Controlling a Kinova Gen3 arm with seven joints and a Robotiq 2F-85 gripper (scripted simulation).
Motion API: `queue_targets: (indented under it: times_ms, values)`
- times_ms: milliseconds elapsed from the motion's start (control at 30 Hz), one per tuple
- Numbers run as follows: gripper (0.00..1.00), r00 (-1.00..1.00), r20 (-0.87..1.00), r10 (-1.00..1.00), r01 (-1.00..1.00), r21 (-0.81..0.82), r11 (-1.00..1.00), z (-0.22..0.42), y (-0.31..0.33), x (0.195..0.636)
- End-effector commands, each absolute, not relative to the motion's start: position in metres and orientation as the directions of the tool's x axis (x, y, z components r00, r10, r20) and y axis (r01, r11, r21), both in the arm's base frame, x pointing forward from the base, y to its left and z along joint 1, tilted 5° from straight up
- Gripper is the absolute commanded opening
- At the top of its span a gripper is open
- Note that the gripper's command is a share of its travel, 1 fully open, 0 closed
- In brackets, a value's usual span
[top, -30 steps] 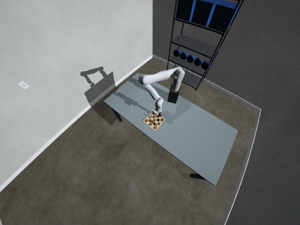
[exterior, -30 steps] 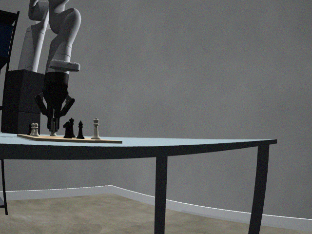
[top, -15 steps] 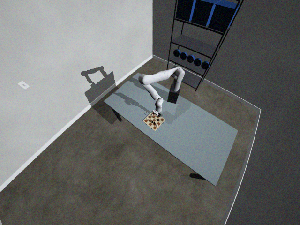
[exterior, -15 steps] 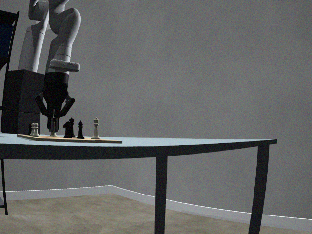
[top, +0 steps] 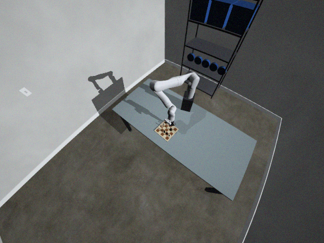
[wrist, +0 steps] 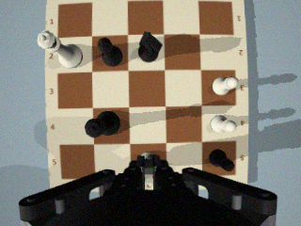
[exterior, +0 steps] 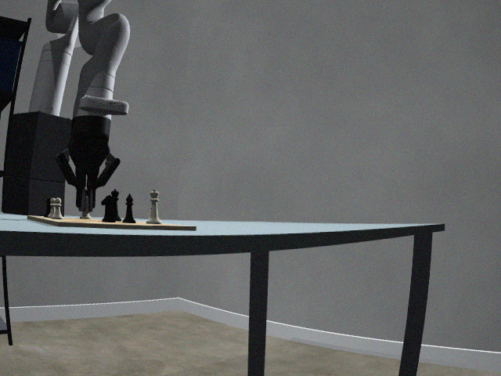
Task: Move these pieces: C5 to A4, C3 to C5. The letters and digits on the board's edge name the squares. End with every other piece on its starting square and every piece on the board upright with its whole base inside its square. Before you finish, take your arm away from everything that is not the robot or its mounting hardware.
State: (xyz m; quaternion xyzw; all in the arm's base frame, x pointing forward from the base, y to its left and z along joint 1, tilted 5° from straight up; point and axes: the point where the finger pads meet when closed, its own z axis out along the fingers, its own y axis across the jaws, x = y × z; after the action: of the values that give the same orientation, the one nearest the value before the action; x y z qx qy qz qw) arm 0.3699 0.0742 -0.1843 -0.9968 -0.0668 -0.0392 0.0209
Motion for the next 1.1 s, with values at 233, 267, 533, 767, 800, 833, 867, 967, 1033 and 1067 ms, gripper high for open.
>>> queue_targets:
  times_ms: [233,267,533,767,800,833,867,967,1033,1067]
  values:
    - [0.07,0.988,0.082,0.132,0.135,-0.036,-0.99,-0.1838,0.0742,0.3704]
    - [0.07,0.988,0.082,0.132,0.135,-0.036,-0.99,-0.1838,0.0742,0.3704]
    - [0.29,0.988,0.082,0.132,0.135,-0.036,-0.99,-0.1838,0.0742,0.3704]
    - [0.37,0.988,0.082,0.132,0.135,-0.036,-0.99,-0.1838,0.0742,0.3704]
    - [0.37,0.988,0.082,0.132,0.135,-0.036,-0.99,-0.1838,0.0742,0.3704]
    - [0.37,0.988,0.082,0.132,0.135,-0.036,-0.99,-0.1838,0.0742,0.3704]
    - [0.37,0.988,0.082,0.132,0.135,-0.036,-0.99,-0.1838,0.0742,0.3704]
    - [0.37,0.988,0.082,0.132,0.135,-0.036,-0.99,-0.1837,0.0742,0.3704]
    - [0.37,0.988,0.082,0.132,0.135,-0.036,-0.99,-0.1829,0.0742,0.3704]
    - [0.37,0.988,0.082,0.132,0.135,-0.036,-0.99,-0.1819,0.0742,0.3703]
